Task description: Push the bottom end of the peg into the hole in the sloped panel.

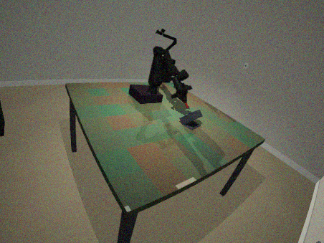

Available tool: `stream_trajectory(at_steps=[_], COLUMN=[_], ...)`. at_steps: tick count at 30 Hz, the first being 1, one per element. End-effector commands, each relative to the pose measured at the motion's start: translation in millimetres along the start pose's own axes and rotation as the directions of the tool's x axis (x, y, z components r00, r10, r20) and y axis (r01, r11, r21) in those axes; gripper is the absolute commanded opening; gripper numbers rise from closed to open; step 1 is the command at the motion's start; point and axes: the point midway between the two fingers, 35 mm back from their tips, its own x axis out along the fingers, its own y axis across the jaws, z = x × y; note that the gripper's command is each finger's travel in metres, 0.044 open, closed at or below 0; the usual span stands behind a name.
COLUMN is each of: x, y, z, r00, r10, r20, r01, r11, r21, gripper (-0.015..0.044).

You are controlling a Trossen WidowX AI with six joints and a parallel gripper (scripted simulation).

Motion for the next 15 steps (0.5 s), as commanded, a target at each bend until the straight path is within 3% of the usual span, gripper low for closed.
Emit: stream_trajectory(at_steps=[1, 15], x=[4.2, 12.8], y=[1.5, 2.3], z=[-1.4, -4.7], r00=[1.0, 0.999], r10=[-0.009, -0.043], r20=[0.001, 0.0], r01=[0.009, 0.043], r11=[1.0, 0.999], r21=[0.019, 0.012], gripper=[0.0, 0.0])
